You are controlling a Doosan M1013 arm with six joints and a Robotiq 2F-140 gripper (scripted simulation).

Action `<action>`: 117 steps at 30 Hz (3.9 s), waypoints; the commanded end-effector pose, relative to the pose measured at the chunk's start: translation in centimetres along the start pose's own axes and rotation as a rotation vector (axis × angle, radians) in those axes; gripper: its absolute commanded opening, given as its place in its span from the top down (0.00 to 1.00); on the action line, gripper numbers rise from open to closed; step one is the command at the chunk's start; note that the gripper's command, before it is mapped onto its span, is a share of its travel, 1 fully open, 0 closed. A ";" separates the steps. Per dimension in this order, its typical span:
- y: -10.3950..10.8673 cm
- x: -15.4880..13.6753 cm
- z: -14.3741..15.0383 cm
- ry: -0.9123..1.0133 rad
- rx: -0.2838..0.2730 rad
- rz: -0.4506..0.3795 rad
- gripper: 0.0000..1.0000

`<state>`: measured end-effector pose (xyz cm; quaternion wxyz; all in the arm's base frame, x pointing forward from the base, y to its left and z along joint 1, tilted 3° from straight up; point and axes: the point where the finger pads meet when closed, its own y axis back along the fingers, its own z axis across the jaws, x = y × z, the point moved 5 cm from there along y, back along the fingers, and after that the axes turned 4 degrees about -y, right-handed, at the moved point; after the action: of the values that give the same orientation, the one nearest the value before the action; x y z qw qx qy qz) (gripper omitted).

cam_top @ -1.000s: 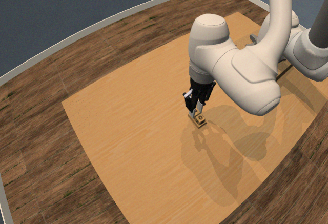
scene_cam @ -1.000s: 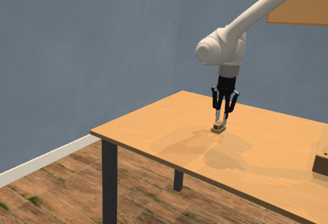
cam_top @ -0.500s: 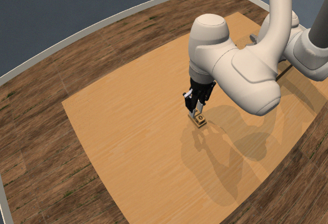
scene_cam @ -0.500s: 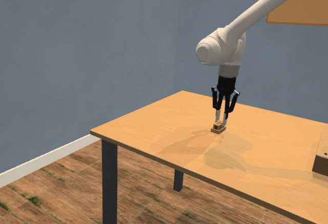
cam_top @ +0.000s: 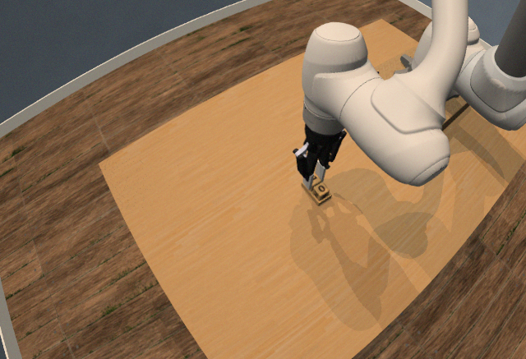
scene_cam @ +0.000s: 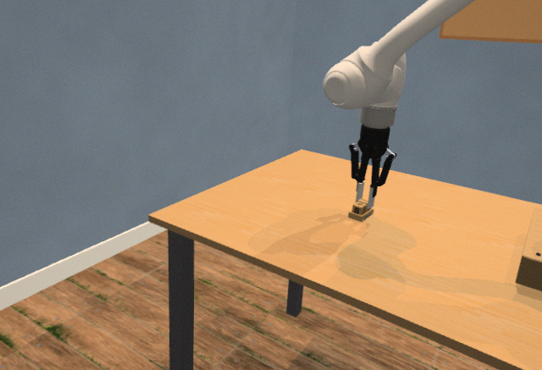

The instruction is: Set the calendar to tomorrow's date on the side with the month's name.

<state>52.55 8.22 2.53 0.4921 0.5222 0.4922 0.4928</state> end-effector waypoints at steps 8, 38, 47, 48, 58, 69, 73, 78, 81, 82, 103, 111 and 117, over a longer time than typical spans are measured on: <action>-0.6 0.3 -0.6 0.002 0.009 0.003 0.84; -0.6 0.3 -0.6 0.002 0.009 0.003 0.84; -0.6 0.3 -0.6 0.002 0.009 0.003 0.84; -0.6 0.3 -0.6 0.002 0.009 0.003 0.84; -0.6 0.3 -0.6 0.002 0.009 0.003 0.84; -0.6 0.3 -0.6 0.002 0.009 0.003 0.84; -0.6 0.3 -0.6 0.002 0.009 0.003 0.84; -0.6 0.3 -0.6 0.002 0.009 0.003 0.84; -0.6 0.3 -0.6 0.002 0.009 0.003 0.84; -0.6 0.3 -0.6 0.002 0.009 0.003 0.84; -0.6 0.3 -0.6 0.002 0.009 0.003 0.79; -0.6 0.3 -0.6 0.002 0.009 0.003 0.72; -0.6 0.3 -0.6 0.002 0.009 0.003 0.72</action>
<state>52.53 8.23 2.41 0.4920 0.5223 0.4923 0.4927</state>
